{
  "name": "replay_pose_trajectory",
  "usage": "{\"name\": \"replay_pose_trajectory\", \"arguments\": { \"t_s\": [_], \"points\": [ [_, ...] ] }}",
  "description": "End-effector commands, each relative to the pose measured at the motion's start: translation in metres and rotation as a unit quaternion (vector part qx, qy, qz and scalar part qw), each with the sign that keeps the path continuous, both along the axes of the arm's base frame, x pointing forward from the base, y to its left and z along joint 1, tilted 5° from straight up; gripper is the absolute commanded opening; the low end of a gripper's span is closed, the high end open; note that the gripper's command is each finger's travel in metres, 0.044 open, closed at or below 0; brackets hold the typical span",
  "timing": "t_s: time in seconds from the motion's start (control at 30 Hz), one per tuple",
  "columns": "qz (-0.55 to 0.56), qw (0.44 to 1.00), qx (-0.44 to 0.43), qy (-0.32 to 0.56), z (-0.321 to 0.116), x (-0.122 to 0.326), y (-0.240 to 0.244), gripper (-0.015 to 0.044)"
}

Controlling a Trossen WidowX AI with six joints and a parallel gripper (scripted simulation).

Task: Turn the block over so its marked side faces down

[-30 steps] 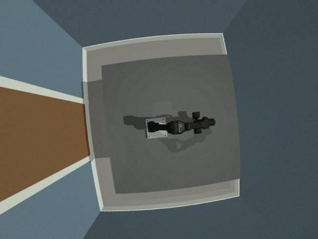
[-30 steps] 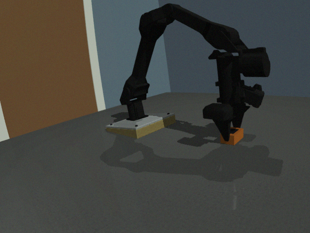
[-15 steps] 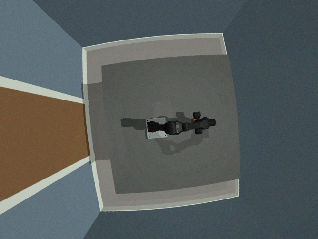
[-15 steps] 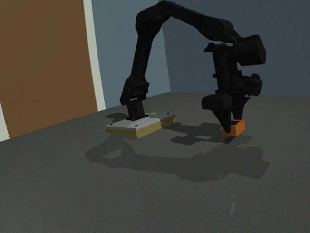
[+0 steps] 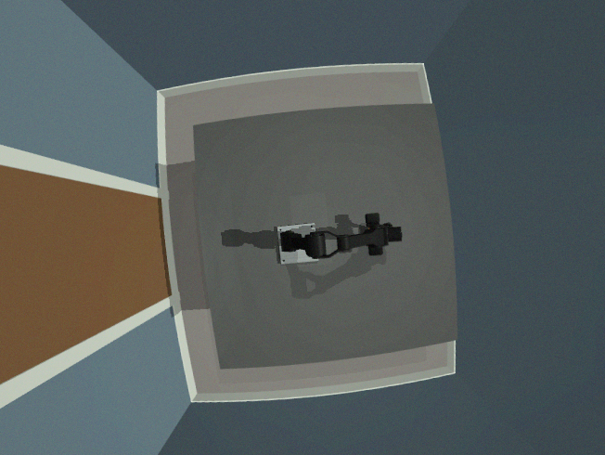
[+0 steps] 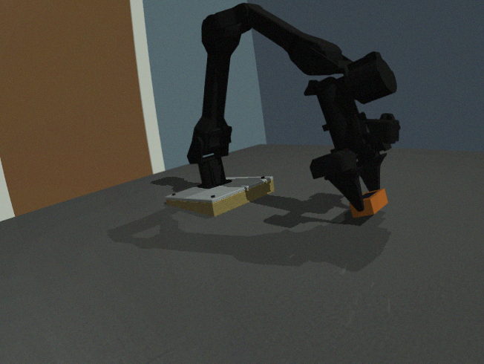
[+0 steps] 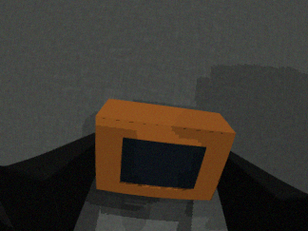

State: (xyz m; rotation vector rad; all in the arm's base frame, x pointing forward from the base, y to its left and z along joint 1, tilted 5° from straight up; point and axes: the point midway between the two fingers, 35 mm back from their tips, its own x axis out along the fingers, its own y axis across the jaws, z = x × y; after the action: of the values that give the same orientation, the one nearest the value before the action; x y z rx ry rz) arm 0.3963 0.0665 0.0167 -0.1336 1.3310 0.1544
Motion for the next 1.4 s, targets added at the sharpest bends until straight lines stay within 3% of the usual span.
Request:
{"name": "replay_pose_trajectory", "arguments": {
  "t_s": [0.0, 0.73, 1.37],
  "points": [
    [-0.001, 1.000, 0.007, -0.028, 0.002, 0.000, 0.000, 0.0000],
    [0.001, 0.988, 0.030, -0.151, 0.004, -0.010, -0.001, 0.0000],
    [0.001, 0.957, 0.056, -0.284, -0.028, 0.005, 0.001, 0.0000]
  ]
}}
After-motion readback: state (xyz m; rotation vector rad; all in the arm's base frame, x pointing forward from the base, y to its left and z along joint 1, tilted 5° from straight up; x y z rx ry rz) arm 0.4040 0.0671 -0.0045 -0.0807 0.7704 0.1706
